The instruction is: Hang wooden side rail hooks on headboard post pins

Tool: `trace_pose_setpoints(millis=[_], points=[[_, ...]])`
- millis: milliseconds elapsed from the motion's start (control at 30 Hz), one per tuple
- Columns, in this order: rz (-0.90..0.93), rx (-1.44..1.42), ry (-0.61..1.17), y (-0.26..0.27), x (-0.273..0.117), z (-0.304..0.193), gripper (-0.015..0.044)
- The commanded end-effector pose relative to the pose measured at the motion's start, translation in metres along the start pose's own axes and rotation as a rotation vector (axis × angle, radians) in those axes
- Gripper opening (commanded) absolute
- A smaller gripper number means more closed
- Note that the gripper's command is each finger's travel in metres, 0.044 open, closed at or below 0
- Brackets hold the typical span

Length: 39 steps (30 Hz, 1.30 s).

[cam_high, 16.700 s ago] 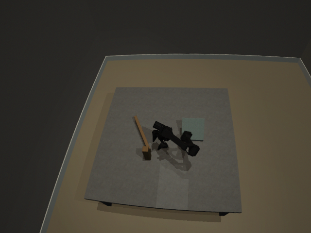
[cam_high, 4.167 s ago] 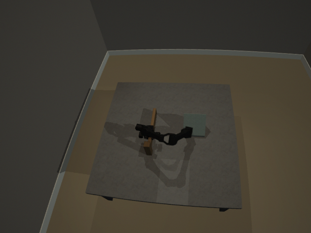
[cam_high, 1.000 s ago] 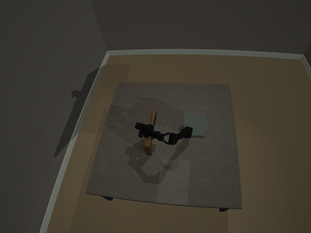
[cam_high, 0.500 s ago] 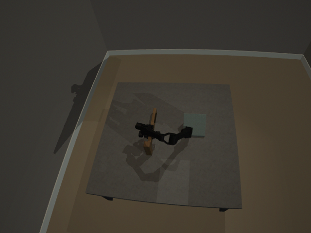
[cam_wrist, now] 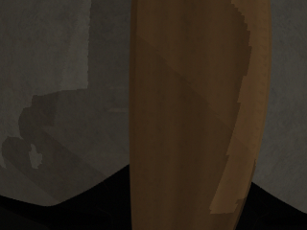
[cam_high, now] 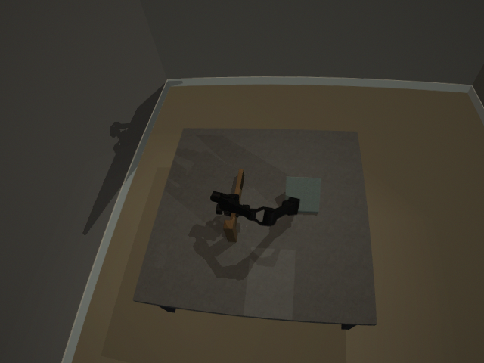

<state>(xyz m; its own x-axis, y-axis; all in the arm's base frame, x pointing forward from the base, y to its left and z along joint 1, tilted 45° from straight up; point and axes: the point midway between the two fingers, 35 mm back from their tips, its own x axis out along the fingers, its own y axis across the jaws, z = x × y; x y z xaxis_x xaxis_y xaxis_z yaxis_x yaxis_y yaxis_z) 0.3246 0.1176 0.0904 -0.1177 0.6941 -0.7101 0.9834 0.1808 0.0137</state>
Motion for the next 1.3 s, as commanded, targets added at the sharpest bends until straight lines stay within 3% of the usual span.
trace_pose_setpoints(millis=[0,1267], points=[[0.008,0.002,-0.005,0.0002,-0.0029,-0.0012,0.0000],[0.008,0.002,-0.005,0.0020,-0.0033,-0.0053,0.0000]])
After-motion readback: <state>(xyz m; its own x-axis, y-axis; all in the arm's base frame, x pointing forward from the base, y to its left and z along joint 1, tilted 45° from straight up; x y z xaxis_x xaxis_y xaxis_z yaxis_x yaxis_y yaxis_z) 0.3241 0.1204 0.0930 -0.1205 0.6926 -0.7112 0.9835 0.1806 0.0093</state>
